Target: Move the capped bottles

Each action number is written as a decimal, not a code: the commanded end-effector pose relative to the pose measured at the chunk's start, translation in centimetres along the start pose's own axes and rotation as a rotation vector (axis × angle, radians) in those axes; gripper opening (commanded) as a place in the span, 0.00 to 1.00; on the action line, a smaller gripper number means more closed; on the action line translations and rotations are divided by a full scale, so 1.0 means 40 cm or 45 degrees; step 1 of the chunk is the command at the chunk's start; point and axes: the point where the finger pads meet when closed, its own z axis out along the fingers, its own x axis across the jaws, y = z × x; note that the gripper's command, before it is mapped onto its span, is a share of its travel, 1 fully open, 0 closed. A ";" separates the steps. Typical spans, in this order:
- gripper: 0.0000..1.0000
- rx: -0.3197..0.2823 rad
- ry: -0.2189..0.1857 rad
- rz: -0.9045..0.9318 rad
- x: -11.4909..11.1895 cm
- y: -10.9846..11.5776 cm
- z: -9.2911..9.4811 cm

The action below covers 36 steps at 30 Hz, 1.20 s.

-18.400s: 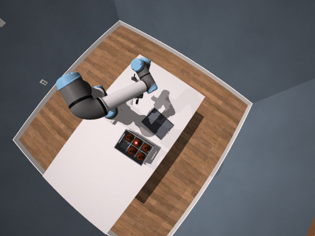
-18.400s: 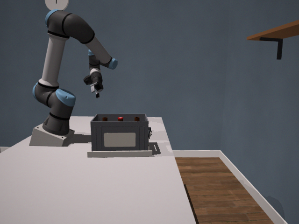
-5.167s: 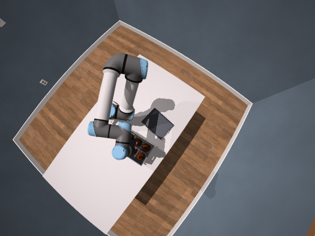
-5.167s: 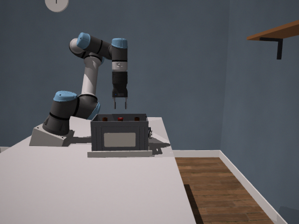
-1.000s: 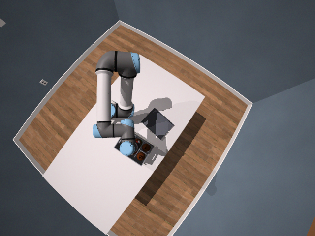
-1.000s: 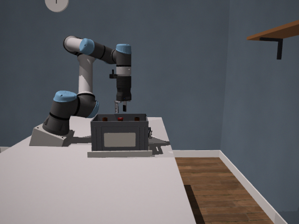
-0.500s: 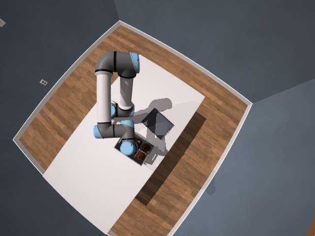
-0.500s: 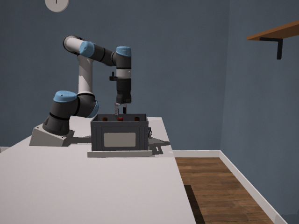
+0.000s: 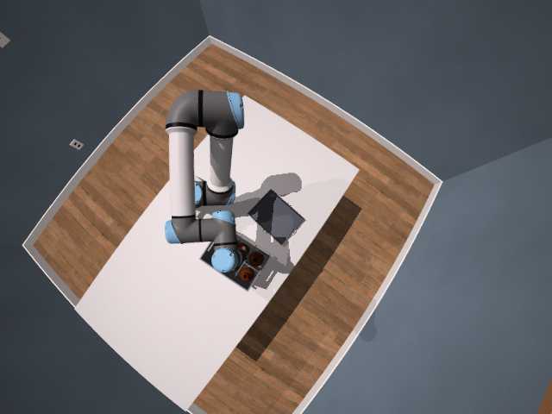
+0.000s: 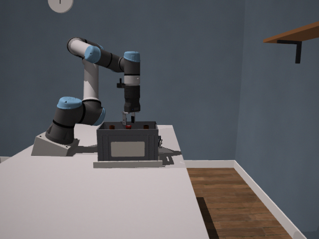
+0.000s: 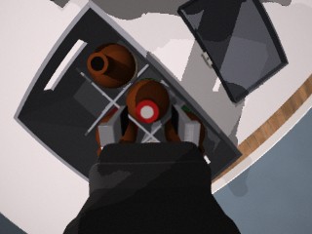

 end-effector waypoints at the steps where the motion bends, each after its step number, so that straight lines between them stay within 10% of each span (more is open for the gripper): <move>1: 1.00 -0.001 0.000 0.000 0.000 0.001 0.016; 36: 1.00 -0.001 0.000 0.000 0.000 0.001 0.095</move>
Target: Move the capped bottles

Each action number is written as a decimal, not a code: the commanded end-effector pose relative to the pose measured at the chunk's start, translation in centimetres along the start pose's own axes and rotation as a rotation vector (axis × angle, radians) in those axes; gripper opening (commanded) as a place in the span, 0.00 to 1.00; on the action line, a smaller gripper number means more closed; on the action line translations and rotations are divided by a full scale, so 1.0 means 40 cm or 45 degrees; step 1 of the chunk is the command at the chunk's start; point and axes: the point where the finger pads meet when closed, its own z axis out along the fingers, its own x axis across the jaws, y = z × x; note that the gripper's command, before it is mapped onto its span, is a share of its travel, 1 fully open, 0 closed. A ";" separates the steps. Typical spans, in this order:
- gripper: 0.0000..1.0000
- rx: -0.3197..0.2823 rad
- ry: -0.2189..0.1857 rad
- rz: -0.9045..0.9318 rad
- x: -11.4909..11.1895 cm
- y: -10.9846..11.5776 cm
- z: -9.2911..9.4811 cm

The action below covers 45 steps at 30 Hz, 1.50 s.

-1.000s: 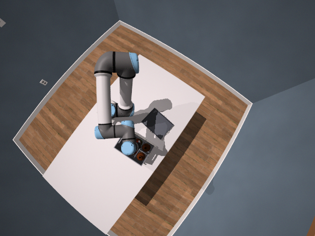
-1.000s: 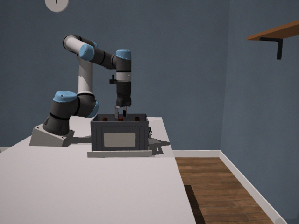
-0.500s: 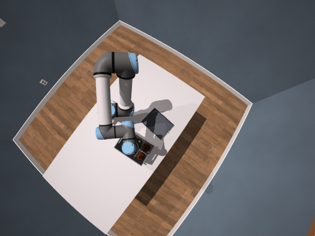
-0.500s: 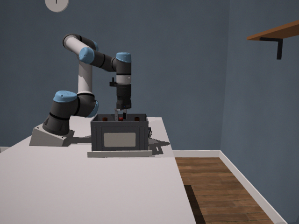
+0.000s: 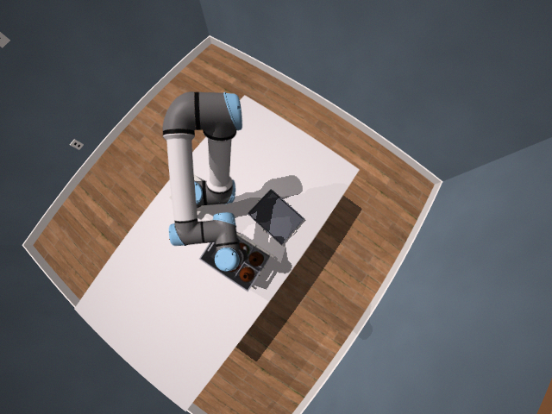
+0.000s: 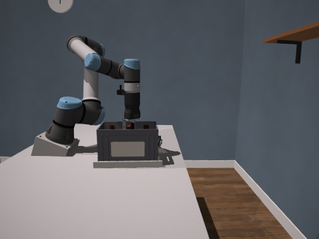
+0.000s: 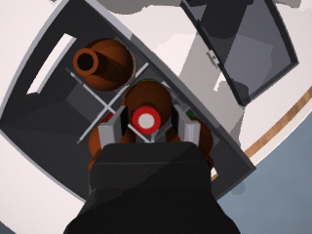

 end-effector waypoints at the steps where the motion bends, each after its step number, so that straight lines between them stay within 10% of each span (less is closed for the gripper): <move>1: 1.00 -0.002 0.000 0.000 0.000 0.001 0.014; 24: 1.00 -0.002 0.000 0.000 0.000 0.002 0.029; 25: 0.00 -0.002 0.000 0.000 0.000 0.001 0.028; 45: 0.00 -0.002 0.000 0.000 0.000 0.002 0.028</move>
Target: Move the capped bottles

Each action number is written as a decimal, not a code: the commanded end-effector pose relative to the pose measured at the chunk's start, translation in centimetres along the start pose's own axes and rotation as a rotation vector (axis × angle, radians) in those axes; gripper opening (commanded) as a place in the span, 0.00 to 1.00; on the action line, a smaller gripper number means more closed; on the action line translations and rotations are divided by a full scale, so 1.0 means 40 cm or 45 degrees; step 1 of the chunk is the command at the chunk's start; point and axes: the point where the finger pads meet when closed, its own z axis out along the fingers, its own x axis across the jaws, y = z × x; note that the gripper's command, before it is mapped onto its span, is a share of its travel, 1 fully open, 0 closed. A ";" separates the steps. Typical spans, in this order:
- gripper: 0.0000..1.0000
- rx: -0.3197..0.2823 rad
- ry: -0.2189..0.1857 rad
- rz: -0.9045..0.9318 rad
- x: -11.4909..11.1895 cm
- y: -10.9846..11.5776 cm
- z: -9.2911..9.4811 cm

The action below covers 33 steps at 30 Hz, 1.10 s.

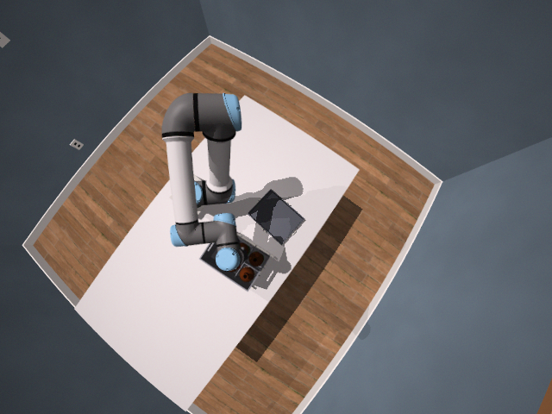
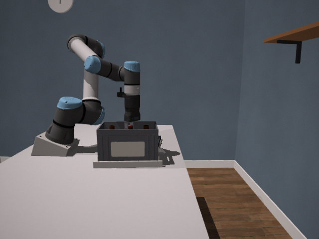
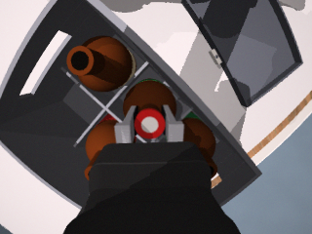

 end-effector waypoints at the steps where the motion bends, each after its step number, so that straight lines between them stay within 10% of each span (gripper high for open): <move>1: 0.00 -0.001 0.000 0.000 0.000 0.001 -0.001; 33: 0.00 -0.001 0.000 0.000 0.000 0.001 -0.026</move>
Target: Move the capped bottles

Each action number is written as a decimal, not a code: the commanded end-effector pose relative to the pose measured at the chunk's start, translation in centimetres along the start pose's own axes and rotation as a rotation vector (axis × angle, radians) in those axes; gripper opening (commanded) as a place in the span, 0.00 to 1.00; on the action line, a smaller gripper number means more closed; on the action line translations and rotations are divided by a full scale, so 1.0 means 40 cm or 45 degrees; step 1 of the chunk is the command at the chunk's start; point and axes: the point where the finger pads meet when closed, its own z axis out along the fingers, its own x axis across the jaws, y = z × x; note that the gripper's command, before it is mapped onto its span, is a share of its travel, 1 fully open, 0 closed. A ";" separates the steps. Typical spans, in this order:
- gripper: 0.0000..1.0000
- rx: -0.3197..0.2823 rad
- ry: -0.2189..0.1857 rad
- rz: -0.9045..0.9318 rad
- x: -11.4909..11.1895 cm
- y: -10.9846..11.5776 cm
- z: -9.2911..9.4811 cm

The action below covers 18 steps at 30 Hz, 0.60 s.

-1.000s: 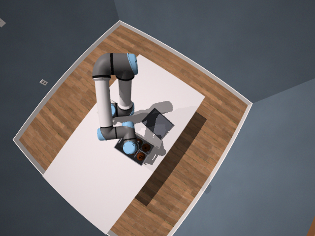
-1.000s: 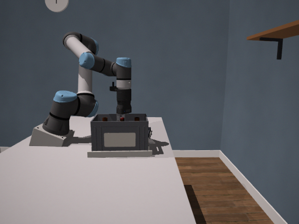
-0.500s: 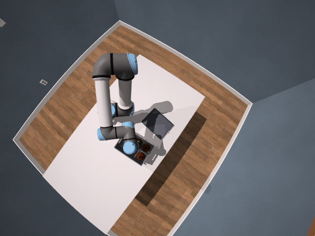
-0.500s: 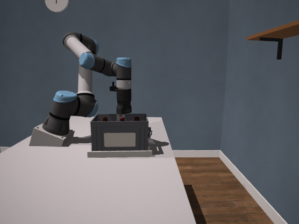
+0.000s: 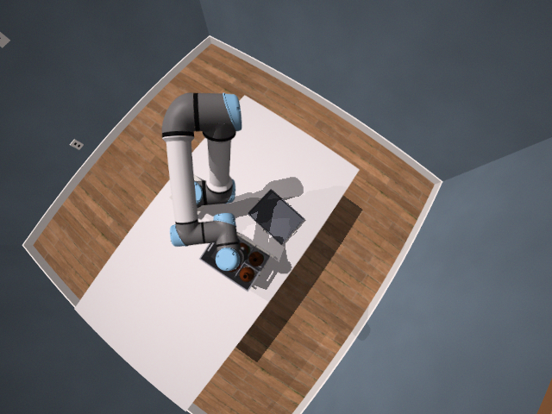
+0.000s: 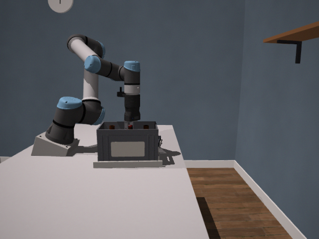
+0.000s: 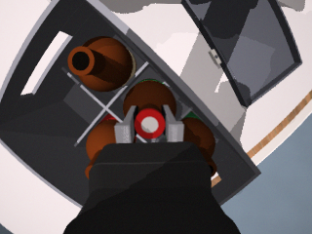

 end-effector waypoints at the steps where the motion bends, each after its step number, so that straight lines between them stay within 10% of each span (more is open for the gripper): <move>1: 0.00 -0.002 0.000 -0.001 0.000 0.001 -0.030; 18: 0.00 -0.003 -0.001 0.000 0.001 0.002 -0.130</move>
